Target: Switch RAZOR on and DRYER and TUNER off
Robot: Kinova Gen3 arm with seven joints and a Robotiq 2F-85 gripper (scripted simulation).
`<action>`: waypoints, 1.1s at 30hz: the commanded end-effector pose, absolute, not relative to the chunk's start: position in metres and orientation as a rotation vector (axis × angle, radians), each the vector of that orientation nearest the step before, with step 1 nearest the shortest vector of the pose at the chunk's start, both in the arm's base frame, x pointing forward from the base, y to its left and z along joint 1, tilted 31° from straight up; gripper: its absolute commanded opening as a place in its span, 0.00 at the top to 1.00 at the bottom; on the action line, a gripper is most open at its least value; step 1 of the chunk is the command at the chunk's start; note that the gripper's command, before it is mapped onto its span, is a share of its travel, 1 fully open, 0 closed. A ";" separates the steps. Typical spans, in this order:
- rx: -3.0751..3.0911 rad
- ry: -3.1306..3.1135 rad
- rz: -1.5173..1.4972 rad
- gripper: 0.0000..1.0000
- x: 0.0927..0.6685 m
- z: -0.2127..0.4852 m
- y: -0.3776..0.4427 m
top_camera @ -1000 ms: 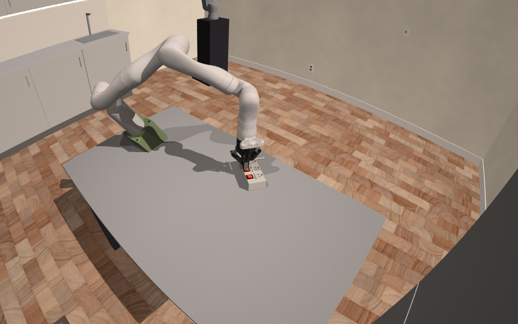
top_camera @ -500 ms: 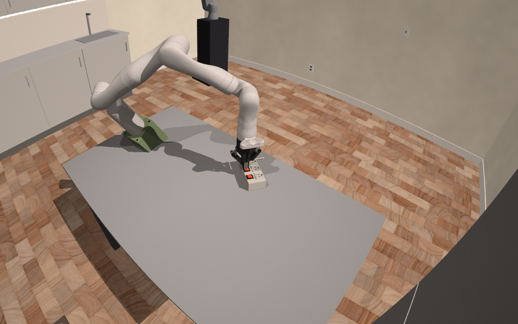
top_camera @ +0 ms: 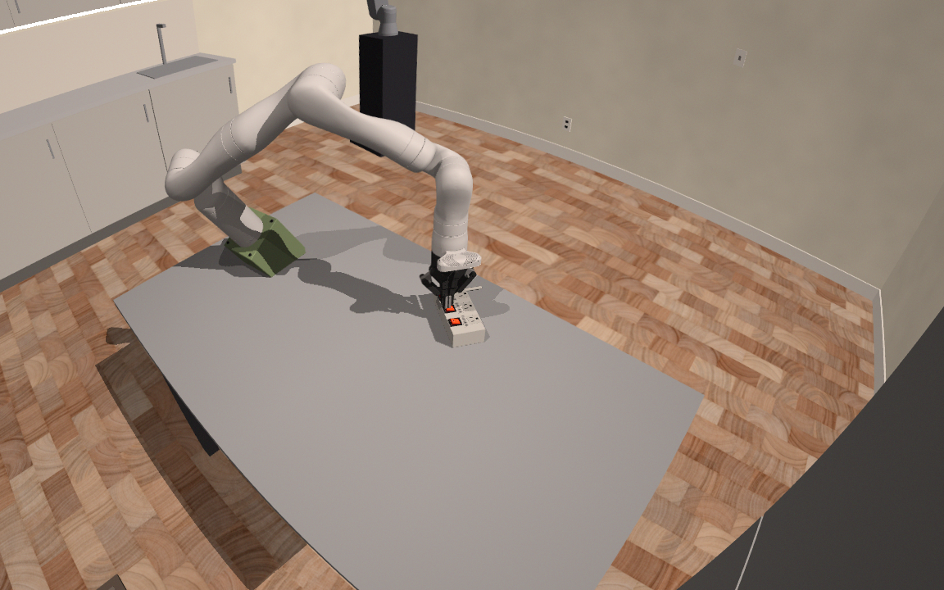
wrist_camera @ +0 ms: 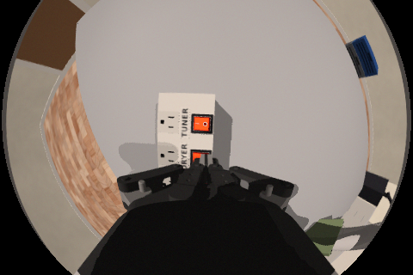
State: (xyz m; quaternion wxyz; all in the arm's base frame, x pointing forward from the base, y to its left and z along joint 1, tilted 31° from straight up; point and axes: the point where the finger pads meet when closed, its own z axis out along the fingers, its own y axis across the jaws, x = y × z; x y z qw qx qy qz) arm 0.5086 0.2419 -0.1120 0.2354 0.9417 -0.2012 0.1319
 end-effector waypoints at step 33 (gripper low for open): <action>2.585 -0.552 0.364 1.00 0.510 -0.116 0.240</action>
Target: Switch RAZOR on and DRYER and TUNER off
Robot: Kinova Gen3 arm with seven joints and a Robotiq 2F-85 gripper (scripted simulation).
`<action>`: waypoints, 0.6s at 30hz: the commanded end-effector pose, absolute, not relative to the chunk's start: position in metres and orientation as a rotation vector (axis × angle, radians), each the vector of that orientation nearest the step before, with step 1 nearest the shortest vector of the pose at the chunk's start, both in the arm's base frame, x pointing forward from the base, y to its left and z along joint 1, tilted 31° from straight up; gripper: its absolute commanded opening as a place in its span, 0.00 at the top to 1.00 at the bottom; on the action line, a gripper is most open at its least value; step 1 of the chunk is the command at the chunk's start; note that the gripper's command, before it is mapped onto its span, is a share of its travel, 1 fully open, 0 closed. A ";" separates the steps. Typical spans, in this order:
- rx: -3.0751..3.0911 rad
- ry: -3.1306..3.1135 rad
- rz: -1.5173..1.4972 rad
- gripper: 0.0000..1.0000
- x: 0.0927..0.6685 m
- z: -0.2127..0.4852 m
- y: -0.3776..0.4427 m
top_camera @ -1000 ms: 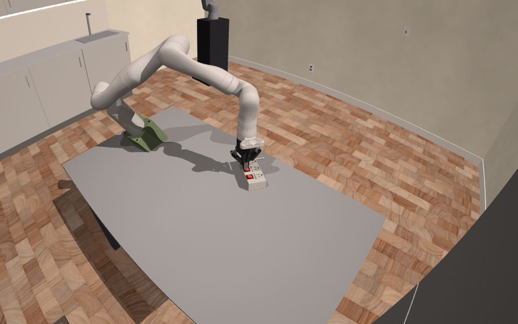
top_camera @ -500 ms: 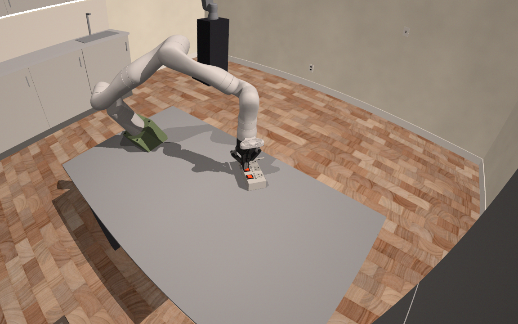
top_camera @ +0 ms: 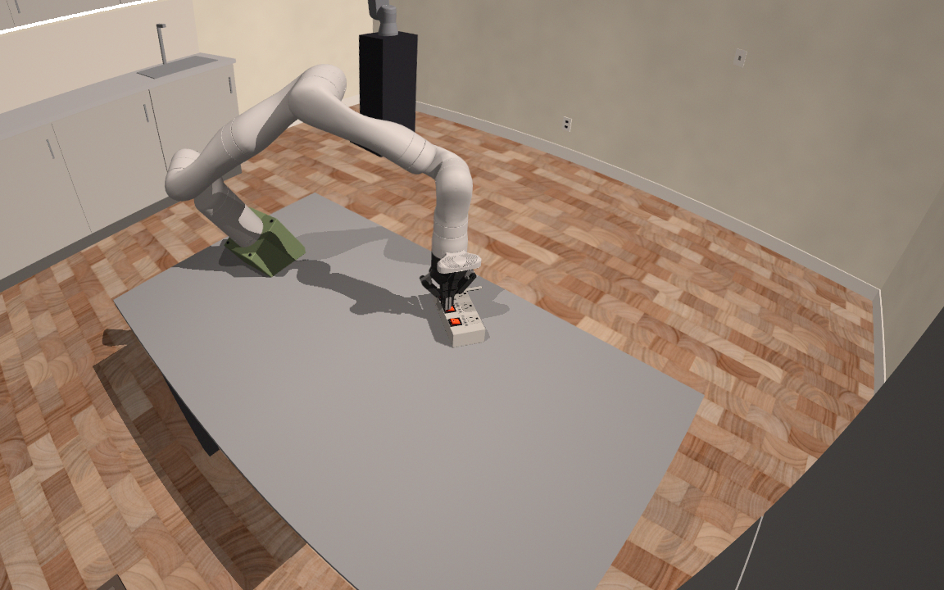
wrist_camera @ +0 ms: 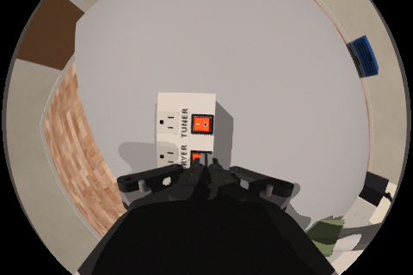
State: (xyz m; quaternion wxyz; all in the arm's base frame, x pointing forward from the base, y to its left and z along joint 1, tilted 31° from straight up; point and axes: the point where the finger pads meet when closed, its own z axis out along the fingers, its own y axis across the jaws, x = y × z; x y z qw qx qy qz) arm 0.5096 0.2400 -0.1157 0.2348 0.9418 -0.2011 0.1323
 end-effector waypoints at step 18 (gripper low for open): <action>2.585 -0.552 0.364 1.00 0.510 -0.118 0.239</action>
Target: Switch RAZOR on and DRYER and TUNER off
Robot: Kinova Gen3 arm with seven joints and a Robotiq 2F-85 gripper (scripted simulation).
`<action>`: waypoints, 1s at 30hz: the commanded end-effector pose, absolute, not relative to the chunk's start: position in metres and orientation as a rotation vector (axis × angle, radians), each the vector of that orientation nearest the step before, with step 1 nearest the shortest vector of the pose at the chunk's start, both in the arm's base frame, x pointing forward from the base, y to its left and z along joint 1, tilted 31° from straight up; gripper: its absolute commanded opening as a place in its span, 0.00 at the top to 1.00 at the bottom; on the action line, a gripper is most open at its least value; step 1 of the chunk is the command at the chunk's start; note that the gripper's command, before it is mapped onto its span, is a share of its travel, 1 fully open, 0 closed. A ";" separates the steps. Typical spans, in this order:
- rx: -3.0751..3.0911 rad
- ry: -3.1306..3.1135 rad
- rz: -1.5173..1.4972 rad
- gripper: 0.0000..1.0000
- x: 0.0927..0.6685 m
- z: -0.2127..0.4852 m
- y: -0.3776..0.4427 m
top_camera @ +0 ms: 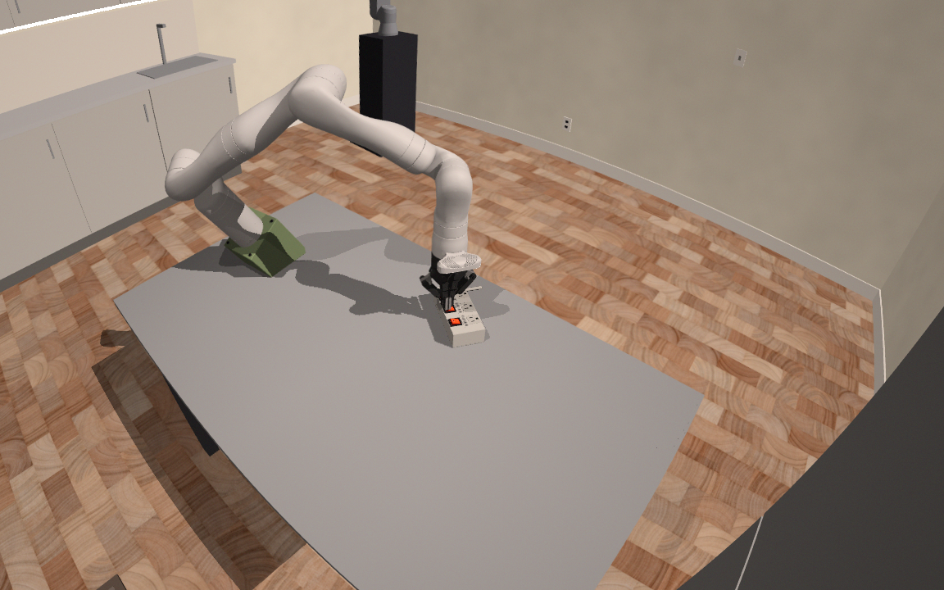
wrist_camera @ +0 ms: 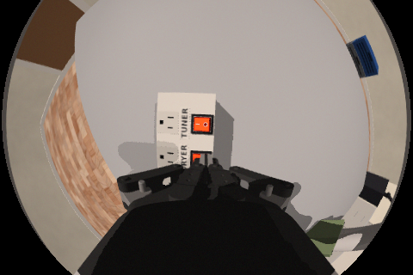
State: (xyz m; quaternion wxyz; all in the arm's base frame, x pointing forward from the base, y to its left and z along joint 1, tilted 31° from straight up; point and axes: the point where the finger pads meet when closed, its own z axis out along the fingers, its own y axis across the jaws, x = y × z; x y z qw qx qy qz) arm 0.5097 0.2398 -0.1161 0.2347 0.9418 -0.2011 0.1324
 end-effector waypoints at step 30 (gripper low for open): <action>2.585 -0.552 0.364 1.00 0.504 -0.086 0.258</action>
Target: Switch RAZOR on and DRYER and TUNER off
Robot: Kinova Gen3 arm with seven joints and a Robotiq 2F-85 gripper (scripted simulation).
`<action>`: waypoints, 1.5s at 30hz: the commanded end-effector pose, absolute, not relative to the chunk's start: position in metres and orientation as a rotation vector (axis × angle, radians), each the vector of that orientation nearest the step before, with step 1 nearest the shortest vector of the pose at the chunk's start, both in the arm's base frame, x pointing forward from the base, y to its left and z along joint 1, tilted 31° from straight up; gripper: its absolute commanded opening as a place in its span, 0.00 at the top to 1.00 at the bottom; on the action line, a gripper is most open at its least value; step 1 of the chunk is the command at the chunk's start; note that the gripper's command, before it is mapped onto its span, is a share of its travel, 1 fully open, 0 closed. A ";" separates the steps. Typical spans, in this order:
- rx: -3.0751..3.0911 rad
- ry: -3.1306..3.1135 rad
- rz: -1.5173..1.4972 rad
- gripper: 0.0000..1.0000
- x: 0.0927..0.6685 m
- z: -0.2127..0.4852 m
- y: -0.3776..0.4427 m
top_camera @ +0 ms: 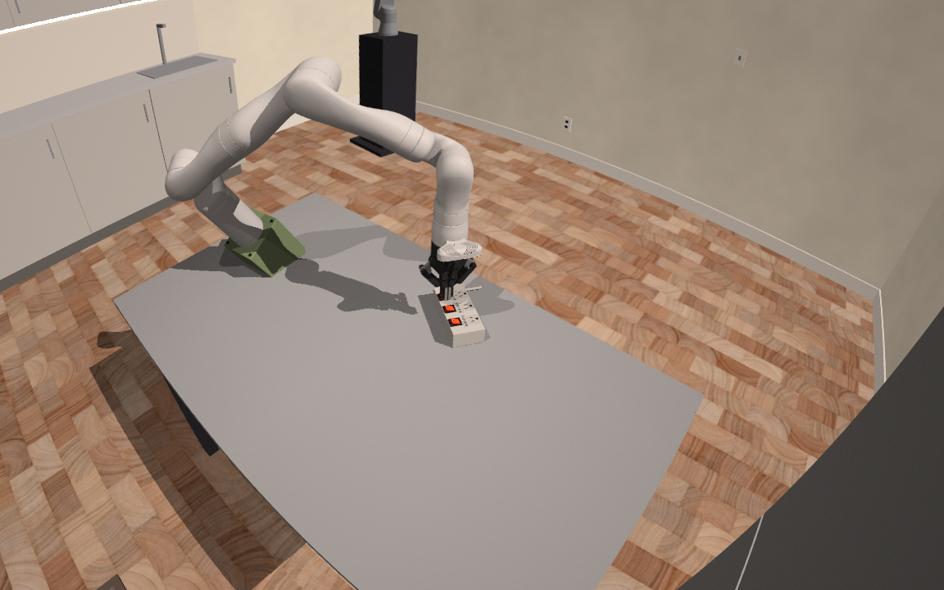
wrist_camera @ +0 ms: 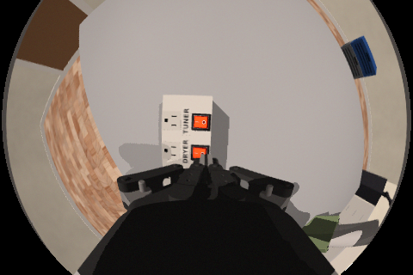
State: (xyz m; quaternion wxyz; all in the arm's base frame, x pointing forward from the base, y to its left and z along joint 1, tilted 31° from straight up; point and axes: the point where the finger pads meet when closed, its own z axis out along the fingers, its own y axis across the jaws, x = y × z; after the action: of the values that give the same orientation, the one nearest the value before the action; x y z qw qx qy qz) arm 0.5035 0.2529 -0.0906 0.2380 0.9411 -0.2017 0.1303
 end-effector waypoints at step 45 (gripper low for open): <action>2.500 -0.921 0.448 1.00 0.501 -0.084 0.255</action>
State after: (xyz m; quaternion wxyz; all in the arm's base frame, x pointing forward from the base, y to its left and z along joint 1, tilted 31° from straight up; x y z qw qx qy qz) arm 0.5021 0.2531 -0.0854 0.2207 0.9079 -0.3202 0.1563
